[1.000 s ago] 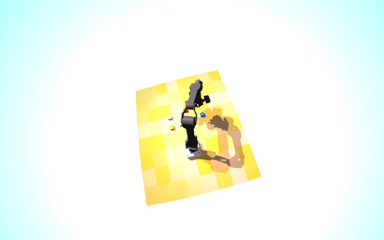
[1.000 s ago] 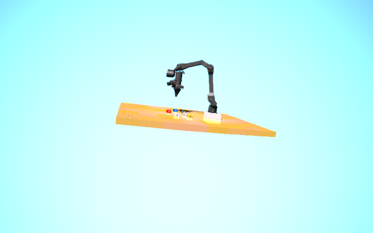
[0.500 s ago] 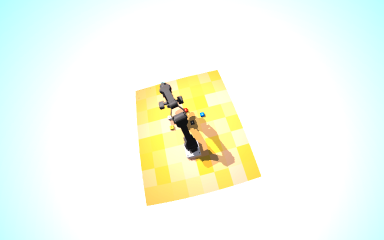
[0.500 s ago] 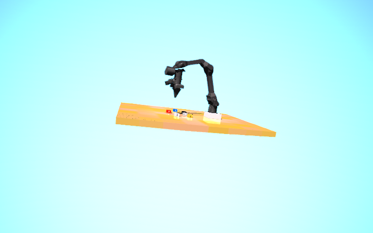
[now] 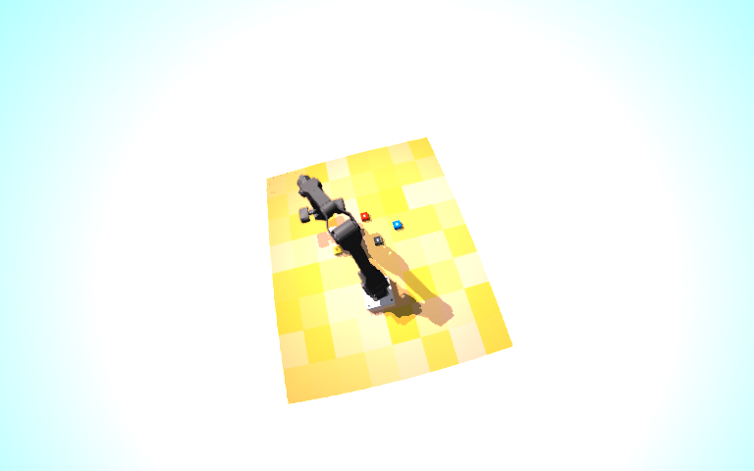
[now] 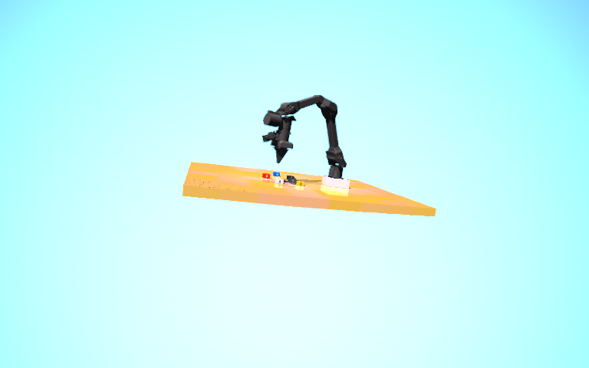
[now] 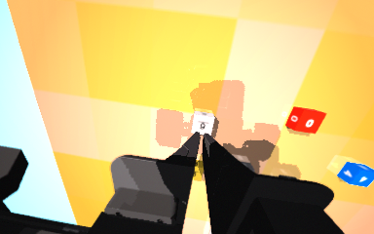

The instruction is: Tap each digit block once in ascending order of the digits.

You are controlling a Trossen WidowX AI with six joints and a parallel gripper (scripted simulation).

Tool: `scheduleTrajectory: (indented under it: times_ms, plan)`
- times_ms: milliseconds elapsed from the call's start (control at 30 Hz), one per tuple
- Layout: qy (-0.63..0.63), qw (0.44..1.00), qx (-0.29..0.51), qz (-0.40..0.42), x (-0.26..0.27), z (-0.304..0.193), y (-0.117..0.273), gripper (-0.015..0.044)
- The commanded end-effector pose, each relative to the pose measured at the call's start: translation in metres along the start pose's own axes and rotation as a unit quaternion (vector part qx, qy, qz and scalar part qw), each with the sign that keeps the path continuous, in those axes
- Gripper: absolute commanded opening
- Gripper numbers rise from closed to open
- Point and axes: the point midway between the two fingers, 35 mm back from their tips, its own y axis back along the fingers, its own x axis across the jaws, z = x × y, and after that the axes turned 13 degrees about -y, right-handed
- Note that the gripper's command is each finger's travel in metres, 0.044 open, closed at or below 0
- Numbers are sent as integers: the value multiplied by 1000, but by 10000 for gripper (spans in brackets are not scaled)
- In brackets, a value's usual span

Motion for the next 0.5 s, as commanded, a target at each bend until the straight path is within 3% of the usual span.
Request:
scheduleTrajectory:
  times_ms: [0,467]
  plan:
    - [-2,1000,17,-13,-6,-8,-42,20]
    - [-2,1000,17,-14,-6,-9,-56,20]
